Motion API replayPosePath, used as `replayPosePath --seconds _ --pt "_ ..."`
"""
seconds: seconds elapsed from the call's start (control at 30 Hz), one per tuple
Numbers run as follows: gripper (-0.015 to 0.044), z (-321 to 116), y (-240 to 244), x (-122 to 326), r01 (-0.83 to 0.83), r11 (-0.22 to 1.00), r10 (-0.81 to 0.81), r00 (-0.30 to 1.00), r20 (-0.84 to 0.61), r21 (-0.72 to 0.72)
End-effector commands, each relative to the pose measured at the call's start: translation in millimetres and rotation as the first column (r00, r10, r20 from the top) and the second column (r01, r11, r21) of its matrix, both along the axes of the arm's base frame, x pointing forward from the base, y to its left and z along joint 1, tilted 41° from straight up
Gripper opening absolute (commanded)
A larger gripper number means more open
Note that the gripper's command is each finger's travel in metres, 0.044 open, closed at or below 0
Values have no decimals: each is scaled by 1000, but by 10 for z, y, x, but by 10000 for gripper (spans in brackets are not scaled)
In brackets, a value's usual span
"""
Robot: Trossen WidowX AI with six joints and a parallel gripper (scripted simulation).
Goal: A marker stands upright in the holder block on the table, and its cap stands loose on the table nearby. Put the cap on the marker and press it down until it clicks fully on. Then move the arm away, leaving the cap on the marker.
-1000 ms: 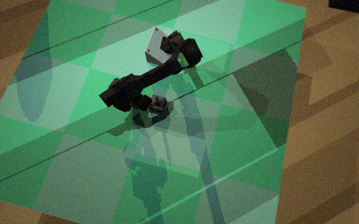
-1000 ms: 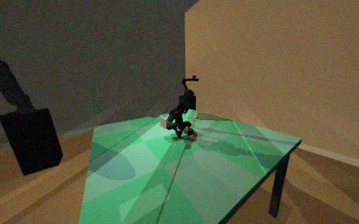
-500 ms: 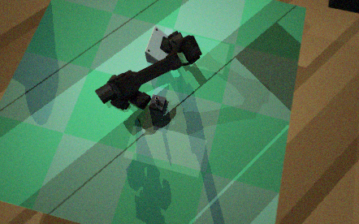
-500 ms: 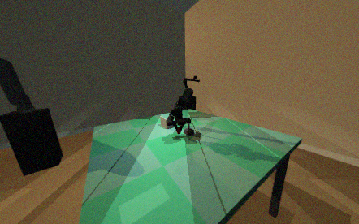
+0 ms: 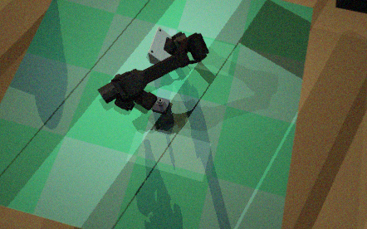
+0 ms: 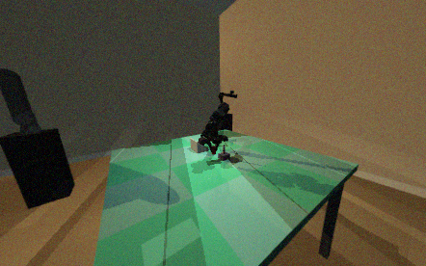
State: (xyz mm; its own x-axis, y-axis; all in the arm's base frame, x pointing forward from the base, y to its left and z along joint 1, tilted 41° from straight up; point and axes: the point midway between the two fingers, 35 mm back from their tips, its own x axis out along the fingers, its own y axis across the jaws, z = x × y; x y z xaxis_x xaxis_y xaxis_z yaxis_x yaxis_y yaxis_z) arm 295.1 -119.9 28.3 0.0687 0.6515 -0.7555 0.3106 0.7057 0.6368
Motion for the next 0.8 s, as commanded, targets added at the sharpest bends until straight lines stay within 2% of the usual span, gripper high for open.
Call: replayPosePath --seconds 0.0,0.77 --pt "0 194 28 11 3 1000 -3 1000 14 -12" --pt "0 1058 393 -167 3 1000 -3 1000 11 -8"
